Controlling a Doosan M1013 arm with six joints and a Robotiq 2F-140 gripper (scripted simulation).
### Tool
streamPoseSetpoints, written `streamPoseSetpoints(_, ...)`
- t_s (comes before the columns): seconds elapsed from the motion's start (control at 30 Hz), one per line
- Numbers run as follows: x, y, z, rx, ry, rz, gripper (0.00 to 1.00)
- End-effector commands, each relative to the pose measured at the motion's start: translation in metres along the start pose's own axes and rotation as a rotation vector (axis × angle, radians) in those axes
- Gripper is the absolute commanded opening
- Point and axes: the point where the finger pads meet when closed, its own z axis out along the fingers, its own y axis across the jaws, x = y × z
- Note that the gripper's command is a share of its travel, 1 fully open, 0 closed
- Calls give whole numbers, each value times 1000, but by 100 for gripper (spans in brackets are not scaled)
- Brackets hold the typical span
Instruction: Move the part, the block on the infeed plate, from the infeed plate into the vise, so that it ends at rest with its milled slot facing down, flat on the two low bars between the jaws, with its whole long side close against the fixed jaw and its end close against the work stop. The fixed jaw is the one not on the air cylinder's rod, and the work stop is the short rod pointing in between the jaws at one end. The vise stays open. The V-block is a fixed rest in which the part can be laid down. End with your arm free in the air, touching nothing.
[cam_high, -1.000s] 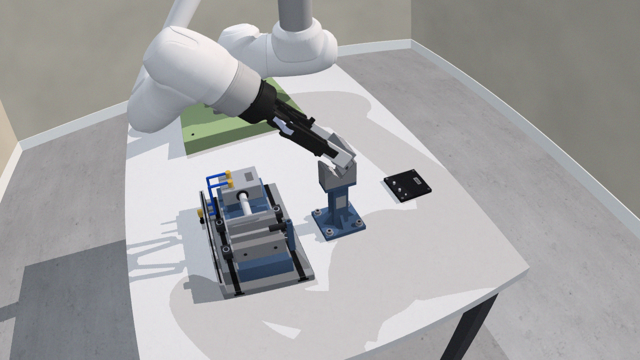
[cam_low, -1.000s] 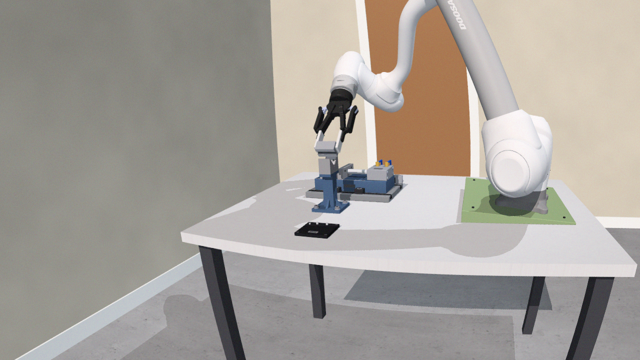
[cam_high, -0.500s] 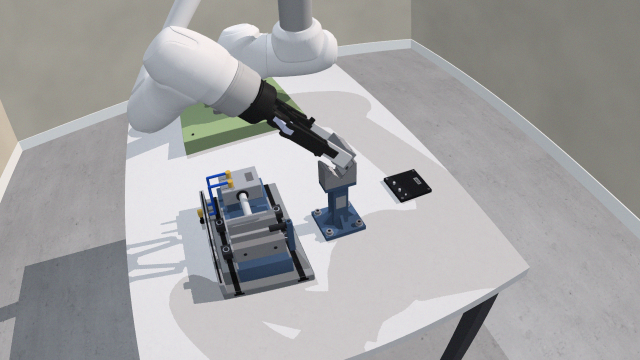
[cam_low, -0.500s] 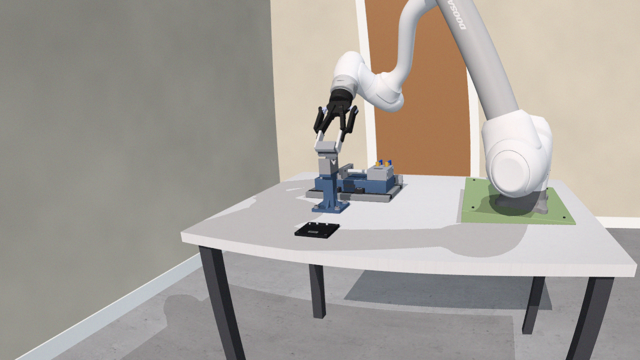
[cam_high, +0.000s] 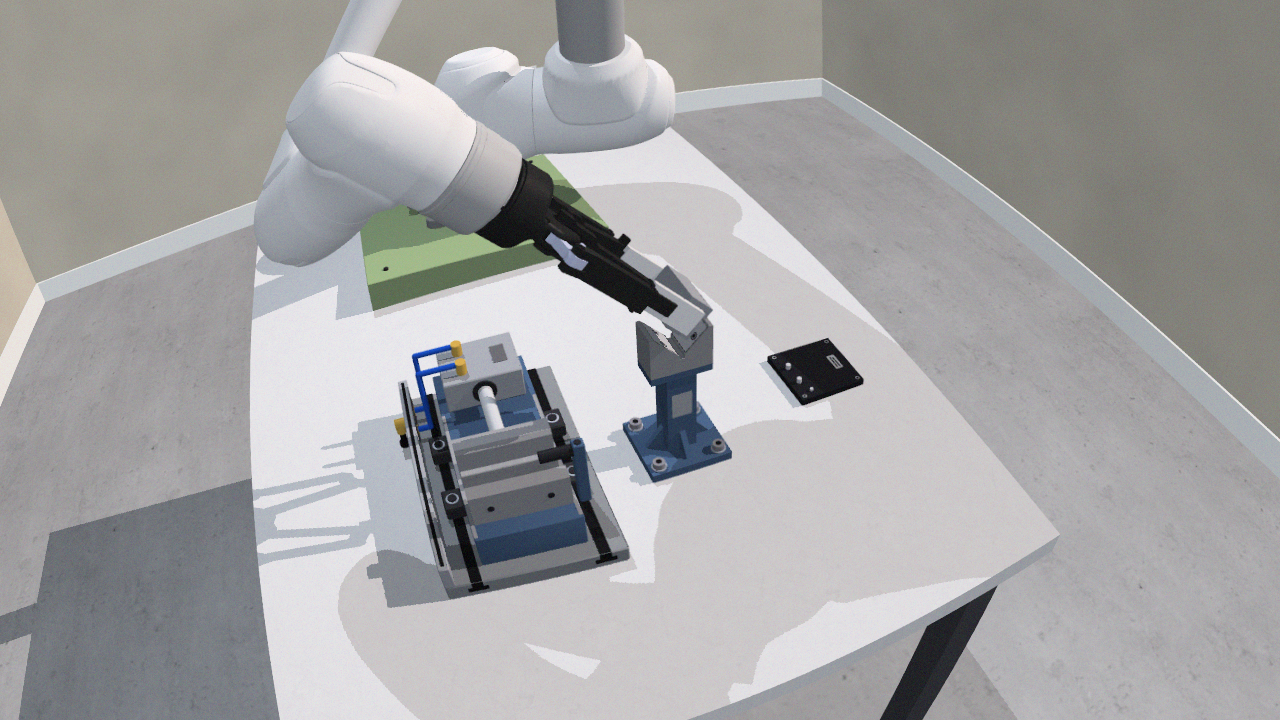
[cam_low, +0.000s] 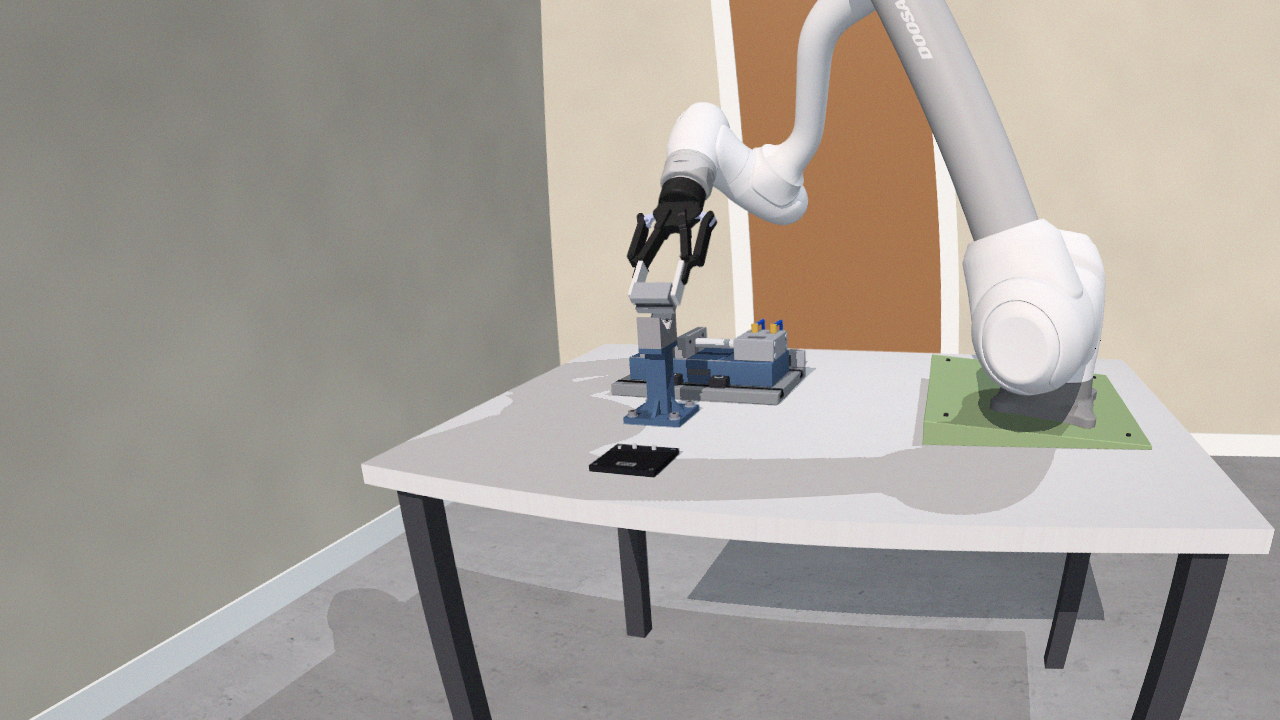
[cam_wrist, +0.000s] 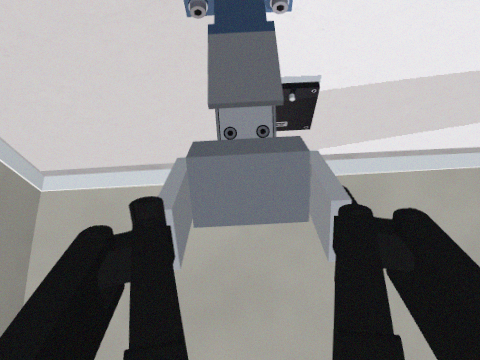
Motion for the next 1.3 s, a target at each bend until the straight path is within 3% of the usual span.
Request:
streamPoseSetpoints(0.0, 0, 0, 0, 0, 0, 0, 0)
streamPoseSetpoints(0.77, -1, 0, 0, 0, 41, 0, 0)
streamPoseSetpoints(1.27, -4, 0, 0, 0, 158, 0, 0)
